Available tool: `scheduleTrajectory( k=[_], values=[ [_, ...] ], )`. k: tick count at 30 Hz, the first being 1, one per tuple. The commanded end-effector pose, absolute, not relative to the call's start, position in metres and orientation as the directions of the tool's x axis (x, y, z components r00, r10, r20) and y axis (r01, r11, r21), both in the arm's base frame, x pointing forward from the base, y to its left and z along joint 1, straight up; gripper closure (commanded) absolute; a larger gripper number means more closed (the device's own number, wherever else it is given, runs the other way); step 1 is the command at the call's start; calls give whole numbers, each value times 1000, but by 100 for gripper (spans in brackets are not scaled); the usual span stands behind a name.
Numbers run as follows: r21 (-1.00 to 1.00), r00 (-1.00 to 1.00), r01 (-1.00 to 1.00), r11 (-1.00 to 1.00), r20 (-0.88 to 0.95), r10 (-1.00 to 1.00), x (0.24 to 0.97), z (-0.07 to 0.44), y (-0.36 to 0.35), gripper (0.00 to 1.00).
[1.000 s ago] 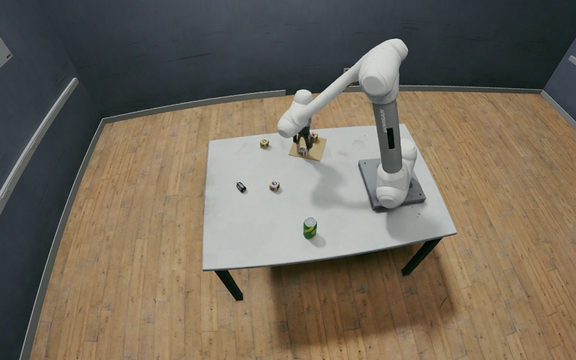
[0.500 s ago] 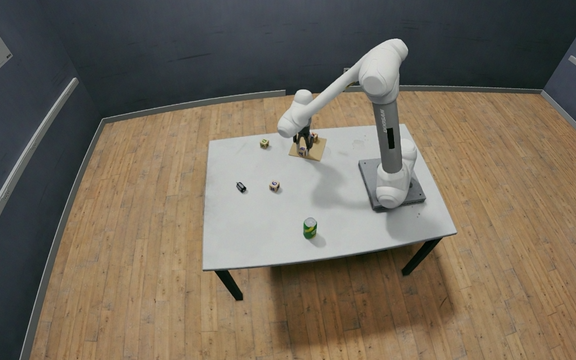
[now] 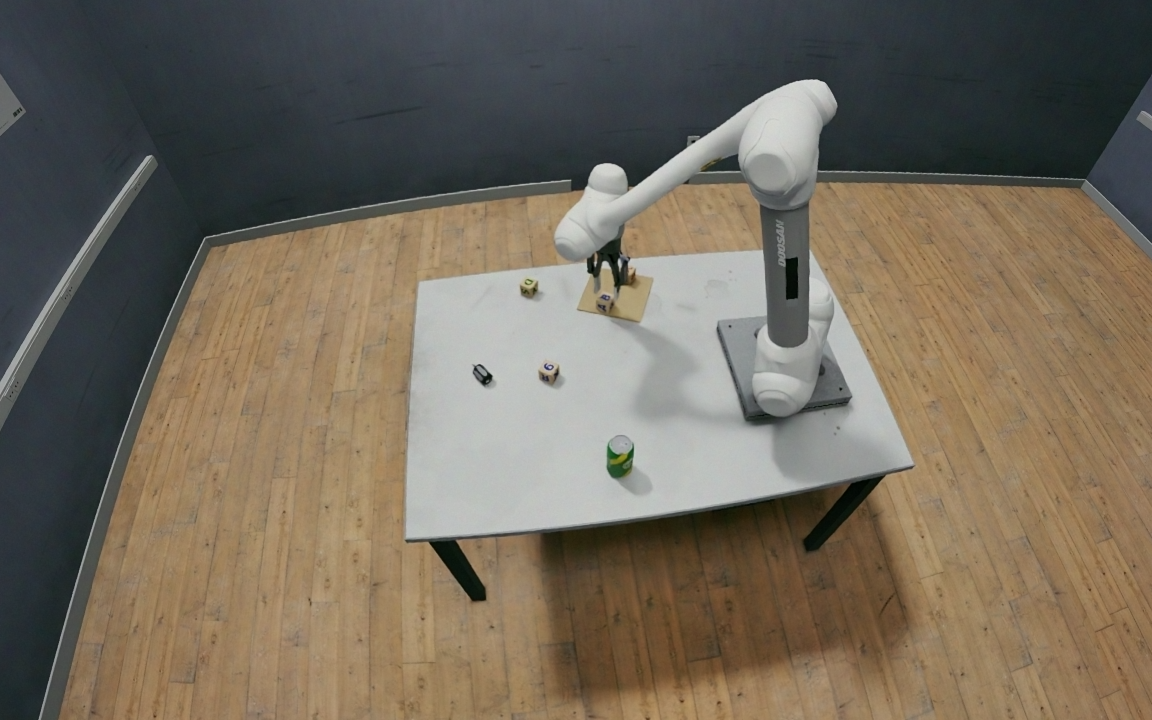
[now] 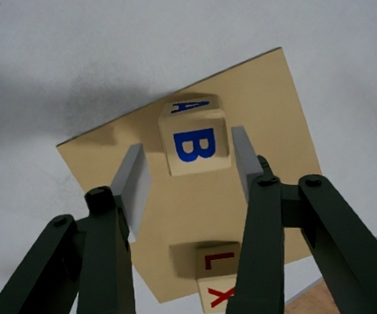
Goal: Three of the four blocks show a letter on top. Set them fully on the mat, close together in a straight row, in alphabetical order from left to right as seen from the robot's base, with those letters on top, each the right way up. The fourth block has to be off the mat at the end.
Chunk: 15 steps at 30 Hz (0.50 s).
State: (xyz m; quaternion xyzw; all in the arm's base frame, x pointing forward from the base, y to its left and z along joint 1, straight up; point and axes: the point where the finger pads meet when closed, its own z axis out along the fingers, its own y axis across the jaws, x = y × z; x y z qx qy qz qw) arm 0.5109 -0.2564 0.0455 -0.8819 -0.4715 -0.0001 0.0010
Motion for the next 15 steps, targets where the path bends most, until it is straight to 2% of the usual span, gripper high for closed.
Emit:
scheduleTrajectory(
  k=[1, 10, 11, 15],
  values=[
    [5, 554, 833, -554, 0, 833, 514, 71, -260, 56],
    [5, 554, 833, -554, 0, 833, 514, 87, -260, 56],
    [5, 554, 833, -554, 0, 833, 514, 87, -260, 0],
    [5, 554, 833, -554, 0, 833, 514, 87, -260, 0]
  ],
)
